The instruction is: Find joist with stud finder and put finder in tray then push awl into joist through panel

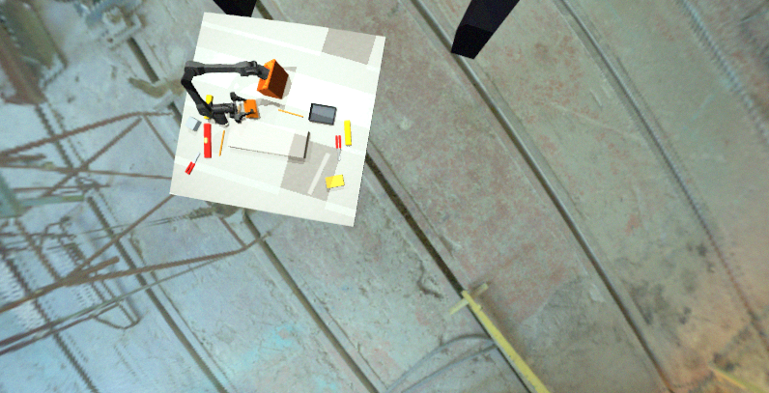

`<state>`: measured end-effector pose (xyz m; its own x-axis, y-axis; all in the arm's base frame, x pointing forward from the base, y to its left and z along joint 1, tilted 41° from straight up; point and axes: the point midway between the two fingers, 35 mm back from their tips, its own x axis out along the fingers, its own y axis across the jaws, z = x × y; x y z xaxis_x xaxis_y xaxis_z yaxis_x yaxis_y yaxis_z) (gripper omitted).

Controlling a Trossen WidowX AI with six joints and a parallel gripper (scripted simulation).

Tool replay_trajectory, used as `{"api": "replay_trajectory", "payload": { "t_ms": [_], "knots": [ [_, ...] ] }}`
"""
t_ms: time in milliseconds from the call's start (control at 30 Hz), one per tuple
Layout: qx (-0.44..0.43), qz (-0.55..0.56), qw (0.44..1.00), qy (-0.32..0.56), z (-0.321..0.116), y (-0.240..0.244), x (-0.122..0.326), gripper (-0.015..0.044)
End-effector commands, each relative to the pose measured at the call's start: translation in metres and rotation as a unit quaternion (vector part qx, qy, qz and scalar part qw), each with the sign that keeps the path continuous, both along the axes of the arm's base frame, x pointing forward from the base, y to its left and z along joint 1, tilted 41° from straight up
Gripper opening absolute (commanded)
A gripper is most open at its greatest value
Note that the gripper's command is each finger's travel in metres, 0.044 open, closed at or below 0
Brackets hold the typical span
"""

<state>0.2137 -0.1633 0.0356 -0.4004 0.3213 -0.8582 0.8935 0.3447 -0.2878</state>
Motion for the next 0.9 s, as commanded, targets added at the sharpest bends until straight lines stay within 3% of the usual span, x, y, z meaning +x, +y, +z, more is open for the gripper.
{"api": "replay_trajectory", "payload": {
  "t_ms": [0,667,733,867],
  "knots": [
    [-0.006,0.000,1.000,-0.001,-0.0012,-0.0030,0.0005,0.0379],
    [0.000,0.000,1.000,0.000,0.0000,0.0000,0.0000,0.0379],
    [0.000,0.000,1.000,0.000,0.0001,0.0001,-0.0001,0.0432],
    [0.000,0.000,1.000,0.000,0.0001,0.0001,-0.0001,0.0440]
  ]
}}
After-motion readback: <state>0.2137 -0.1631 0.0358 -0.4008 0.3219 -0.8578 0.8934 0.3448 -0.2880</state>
